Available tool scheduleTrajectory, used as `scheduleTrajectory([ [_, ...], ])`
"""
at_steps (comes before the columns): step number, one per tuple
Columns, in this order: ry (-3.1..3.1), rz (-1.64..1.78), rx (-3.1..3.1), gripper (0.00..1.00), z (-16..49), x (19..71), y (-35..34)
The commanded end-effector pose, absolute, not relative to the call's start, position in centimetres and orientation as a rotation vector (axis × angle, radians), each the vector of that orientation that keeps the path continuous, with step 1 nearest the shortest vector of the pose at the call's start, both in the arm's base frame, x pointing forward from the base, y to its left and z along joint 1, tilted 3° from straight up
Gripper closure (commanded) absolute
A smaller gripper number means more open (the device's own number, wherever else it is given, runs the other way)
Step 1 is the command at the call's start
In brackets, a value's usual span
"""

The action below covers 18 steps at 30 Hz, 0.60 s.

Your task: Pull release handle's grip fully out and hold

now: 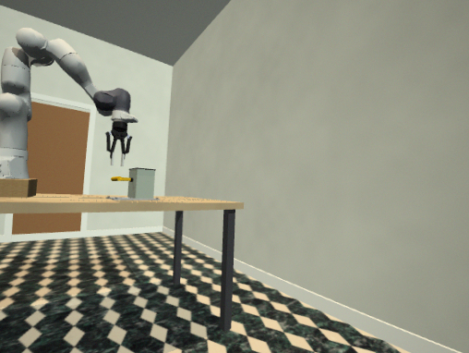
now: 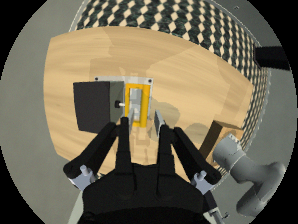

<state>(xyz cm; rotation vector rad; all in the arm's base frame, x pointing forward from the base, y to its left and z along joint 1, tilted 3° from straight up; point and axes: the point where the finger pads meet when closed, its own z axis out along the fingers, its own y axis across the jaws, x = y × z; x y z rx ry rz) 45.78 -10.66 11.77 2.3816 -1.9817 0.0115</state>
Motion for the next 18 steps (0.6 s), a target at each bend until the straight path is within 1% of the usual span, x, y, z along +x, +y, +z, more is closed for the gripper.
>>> scheduleTrajectory([
  [1, -1.983, 0.009, 2.376, 0.70, 11.71, 45.72, -10.70],
  [18, -1.983, 0.004, 2.376, 0.70, 11.25, 45.72, -10.70],
])
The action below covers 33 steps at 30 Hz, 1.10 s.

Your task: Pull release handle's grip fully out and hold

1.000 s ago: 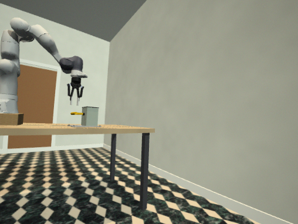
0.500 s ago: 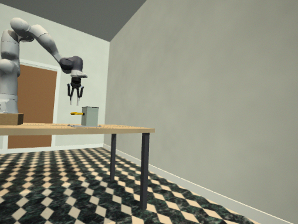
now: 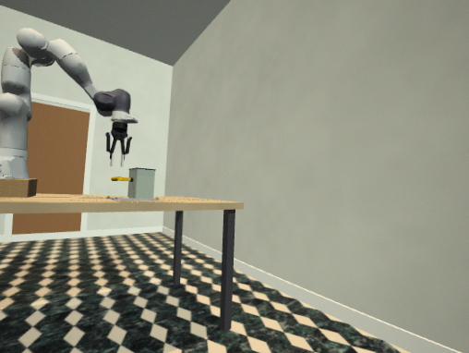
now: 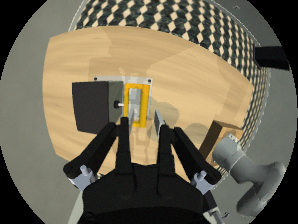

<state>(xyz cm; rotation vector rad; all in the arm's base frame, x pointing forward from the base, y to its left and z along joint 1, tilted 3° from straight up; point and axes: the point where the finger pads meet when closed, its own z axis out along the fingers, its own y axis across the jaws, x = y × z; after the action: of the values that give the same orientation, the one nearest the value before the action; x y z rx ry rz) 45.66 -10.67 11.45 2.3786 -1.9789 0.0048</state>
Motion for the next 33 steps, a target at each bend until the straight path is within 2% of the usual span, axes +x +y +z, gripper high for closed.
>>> scheduleTrajectory([
  [1, -1.983, 0.004, 2.376, 0.70, 11.2, 45.7, -10.7],
  [33, -1.983, 0.004, 2.376, 0.70, 7.5, 45.7, -10.7],
])
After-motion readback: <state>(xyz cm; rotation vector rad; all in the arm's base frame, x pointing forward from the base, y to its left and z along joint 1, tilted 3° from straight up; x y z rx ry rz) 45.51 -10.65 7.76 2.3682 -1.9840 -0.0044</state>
